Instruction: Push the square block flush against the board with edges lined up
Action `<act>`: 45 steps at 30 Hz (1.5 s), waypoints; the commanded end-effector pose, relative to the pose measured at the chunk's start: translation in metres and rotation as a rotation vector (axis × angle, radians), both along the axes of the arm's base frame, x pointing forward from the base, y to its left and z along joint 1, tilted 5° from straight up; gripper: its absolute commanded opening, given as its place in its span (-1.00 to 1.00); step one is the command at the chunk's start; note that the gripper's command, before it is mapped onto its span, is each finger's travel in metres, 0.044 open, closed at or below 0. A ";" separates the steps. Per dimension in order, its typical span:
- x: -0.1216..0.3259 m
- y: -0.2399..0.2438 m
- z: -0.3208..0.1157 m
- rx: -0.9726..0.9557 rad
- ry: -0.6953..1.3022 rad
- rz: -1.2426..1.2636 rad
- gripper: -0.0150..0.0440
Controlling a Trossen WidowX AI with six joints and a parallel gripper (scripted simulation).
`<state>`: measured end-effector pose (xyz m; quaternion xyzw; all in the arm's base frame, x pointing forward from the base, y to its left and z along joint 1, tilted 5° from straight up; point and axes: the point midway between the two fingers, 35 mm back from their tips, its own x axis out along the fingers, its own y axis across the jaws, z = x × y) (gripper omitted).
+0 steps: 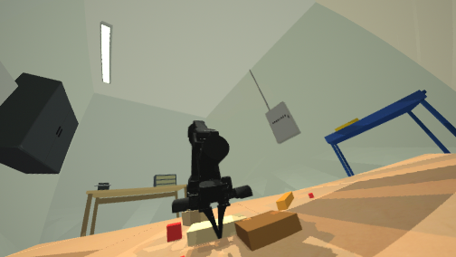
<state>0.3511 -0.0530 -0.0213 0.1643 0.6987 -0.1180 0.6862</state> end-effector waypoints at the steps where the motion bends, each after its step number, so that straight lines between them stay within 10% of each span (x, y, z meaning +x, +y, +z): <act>1: -0.005 0.003 0.001 0.003 0.001 -0.003 -0.49; 45: -0.041 0.017 0.001 0.005 0.004 -0.003 -0.49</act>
